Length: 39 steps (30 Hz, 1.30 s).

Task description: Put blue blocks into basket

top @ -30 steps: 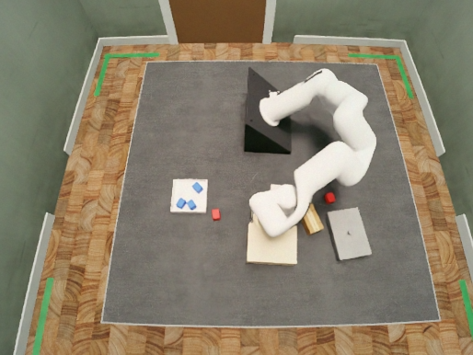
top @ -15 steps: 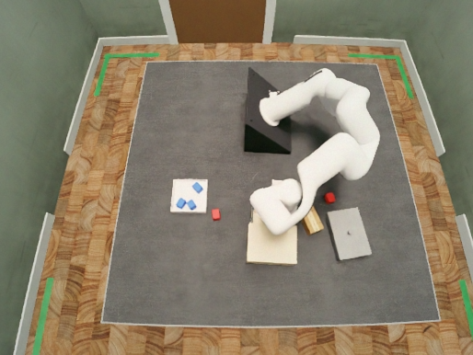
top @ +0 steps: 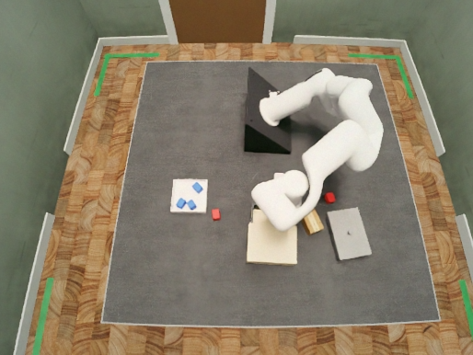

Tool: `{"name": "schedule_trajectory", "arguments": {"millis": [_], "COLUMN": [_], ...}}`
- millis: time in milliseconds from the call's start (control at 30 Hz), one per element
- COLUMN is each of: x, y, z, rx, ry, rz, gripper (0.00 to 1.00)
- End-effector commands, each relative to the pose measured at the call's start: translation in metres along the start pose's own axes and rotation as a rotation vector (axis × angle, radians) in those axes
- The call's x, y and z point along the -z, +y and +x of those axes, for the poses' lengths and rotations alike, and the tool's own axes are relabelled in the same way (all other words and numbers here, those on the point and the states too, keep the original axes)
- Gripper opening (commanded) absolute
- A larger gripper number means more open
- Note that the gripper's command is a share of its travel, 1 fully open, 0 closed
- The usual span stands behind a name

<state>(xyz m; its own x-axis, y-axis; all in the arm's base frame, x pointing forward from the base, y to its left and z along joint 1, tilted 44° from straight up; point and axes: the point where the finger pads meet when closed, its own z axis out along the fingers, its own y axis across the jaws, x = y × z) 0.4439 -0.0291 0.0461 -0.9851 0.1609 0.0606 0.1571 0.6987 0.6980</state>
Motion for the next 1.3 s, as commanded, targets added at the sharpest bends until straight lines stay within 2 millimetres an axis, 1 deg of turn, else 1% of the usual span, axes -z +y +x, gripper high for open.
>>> {"name": "schedule_trajectory", "arguments": {"millis": [0,133,300,733,800,833,867,900,967,1033,1067,1267], "x": [0.016,0.026,0.033,0.035,0.035,0.036,0.039,0.042,0.048,0.048,0.052,0.051], "y": [0.0,0.0,0.0,0.0,-0.003,-0.009,-0.02,-0.035,-0.077,-0.077,-0.107,-0.17], "z": [0.0,0.0,0.0,0.0,-0.001,-0.003,-0.006,-0.009,-0.015,-0.015,-0.016,0.006], "rx": [0.001,0.001,0.001,0.001,-0.004,-0.014,-0.032,-0.059,-0.136,-0.136,-0.185,-0.499], "ry": [-0.001,-0.001,-0.001,-0.001,-0.001,-0.002,-0.002,-0.003,-0.005,-0.005,-0.006,-0.007], "rz": [0.0,0.0,0.0,0.0,0.0,0.002,0.004,0.008,0.016,0.016,0.019,0.016], "gripper": [0.0,0.0,0.0,0.0,0.0,0.0,0.0,0.0,0.0,0.0,0.0,0.0]}}
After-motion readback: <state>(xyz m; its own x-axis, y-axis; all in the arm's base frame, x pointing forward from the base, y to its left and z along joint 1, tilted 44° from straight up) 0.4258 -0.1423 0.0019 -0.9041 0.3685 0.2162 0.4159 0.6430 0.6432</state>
